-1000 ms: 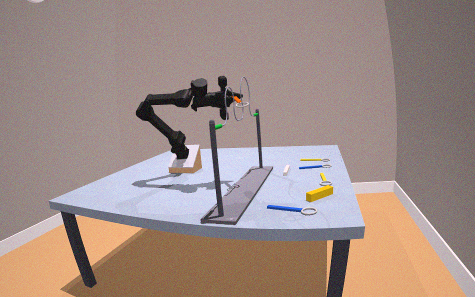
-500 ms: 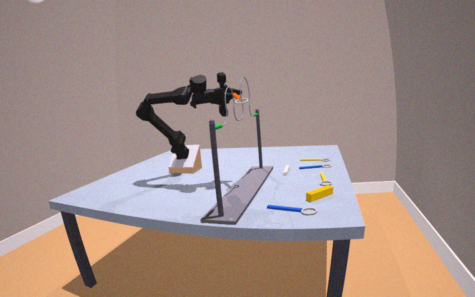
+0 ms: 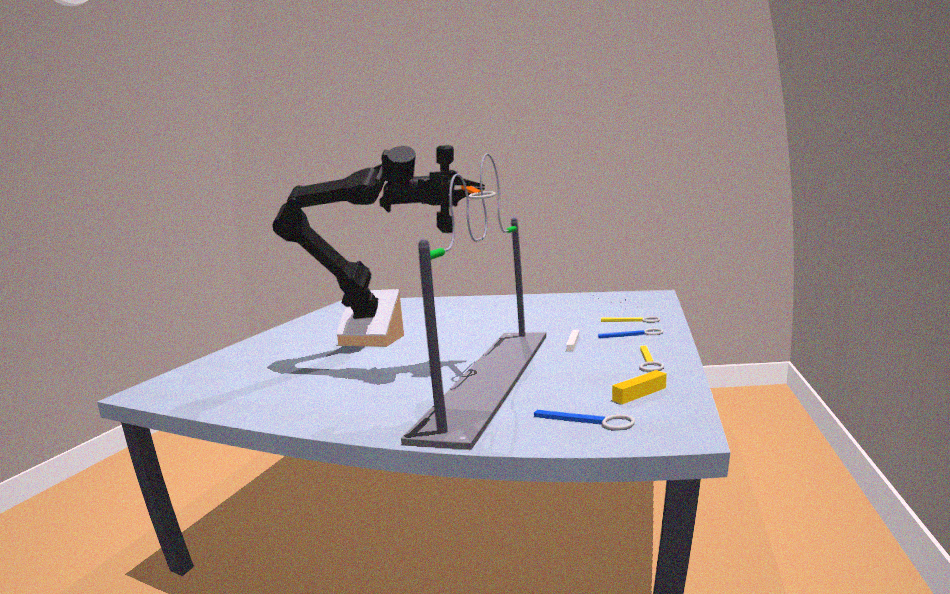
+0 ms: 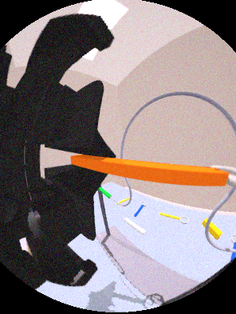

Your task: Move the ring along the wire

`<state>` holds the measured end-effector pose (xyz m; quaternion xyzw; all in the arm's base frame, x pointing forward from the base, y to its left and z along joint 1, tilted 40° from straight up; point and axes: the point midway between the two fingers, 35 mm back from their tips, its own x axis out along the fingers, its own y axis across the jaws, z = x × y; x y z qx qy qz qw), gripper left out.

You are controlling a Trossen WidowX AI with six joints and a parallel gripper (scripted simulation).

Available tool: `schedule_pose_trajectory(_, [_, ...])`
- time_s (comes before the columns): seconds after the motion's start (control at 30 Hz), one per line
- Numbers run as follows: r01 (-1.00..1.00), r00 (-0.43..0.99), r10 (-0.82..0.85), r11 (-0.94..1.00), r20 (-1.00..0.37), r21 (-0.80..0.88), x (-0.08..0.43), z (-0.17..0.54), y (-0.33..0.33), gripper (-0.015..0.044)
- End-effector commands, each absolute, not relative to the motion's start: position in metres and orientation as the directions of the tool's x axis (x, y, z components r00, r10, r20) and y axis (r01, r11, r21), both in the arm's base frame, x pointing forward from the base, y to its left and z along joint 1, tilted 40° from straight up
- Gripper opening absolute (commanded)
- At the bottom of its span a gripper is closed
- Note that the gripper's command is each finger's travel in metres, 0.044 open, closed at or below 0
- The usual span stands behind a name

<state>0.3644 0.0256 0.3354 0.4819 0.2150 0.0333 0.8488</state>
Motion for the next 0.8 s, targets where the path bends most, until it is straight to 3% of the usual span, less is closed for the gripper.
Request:
schedule_pose_trajectory(0.0, [0.149,0.905,0.247,0.577,-0.346,0.803,0.3644,0.3359,0.0254,-0.0150])
schedule_pose_trajectory(0.77, [0.177,0.893,0.114,0.801,-0.435,0.572,0.3639,0.3261,0.0170,-0.0150])
